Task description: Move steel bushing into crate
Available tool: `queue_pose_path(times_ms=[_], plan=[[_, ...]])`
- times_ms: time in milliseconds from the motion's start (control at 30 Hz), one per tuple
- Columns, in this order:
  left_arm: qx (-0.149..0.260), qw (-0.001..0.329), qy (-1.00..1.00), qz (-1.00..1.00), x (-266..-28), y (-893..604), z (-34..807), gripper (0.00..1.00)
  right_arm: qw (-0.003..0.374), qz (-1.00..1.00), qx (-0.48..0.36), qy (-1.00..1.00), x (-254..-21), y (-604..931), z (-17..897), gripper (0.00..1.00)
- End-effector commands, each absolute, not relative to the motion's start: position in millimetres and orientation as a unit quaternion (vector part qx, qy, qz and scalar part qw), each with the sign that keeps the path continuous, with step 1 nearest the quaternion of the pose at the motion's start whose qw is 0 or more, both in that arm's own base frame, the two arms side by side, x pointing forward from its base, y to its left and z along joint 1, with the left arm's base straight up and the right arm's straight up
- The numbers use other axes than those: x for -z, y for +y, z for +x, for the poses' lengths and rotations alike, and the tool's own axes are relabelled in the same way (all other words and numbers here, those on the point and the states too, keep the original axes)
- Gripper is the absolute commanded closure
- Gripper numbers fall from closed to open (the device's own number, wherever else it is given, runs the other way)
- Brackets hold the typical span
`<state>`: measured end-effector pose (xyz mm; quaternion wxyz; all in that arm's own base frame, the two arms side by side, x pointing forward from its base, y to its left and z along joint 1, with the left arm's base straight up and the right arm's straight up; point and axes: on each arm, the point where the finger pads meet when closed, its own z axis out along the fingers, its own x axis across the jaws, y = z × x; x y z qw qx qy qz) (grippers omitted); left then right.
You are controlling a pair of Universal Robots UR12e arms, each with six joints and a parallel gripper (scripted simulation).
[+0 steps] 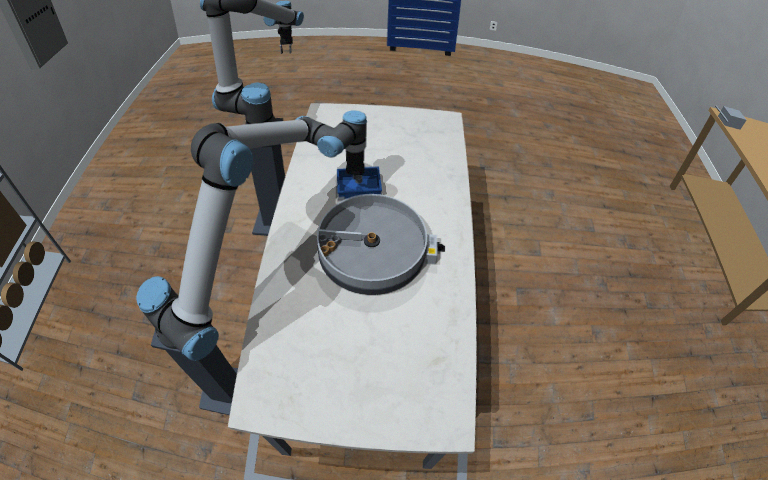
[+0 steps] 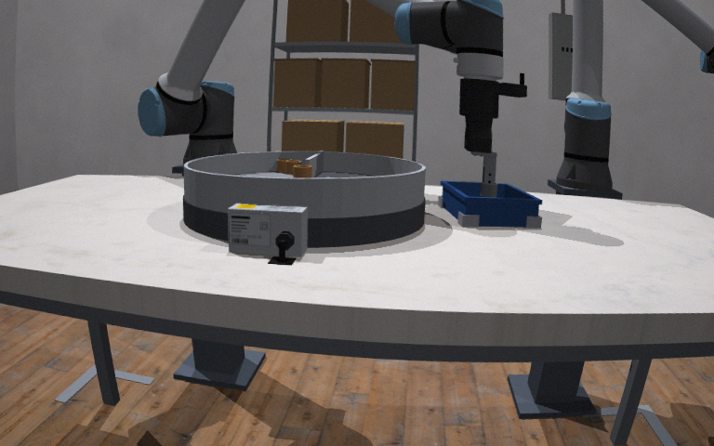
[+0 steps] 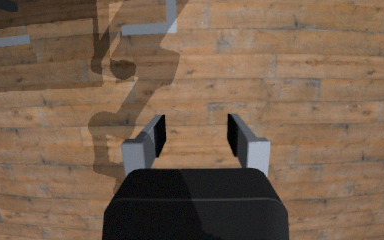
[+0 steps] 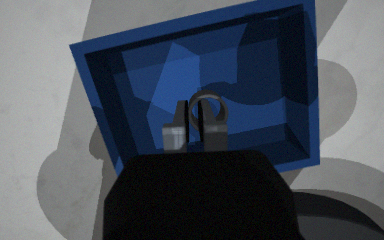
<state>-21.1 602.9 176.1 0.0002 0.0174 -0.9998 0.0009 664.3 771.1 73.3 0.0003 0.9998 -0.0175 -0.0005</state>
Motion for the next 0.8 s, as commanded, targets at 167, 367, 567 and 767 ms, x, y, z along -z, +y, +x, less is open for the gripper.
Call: queue_pose_path(times_ms=[167, 367, 567, 767], plan=[[0.0, 0.0, -1.0, 0.017, -177.0, 603.7, -21.0, 0.0, -0.001, 1.0, 0.0, -0.018, -58.0, 771.7, 664.8, 1.0], [0.0, 0.0, -1.0, 0.017, -177.0, 603.7, -21.0, 0.0, -0.001, 1.0, 0.0, -0.018, -53.2, 771.7, 664.8, 1.0], [0.0, 0.0, -1.0, 0.017, -177.0, 603.7, -21.0, 0.0, -0.001, 1.0, 0.0, -0.018, -49.8, 771.7, 664.8, 1.0], [0.0, 0.0, -1.0, 0.017, -177.0, 603.7, -21.0, 0.0, -0.001, 1.0, 0.0, -0.018, -49.5, 771.7, 664.8, 1.0]])
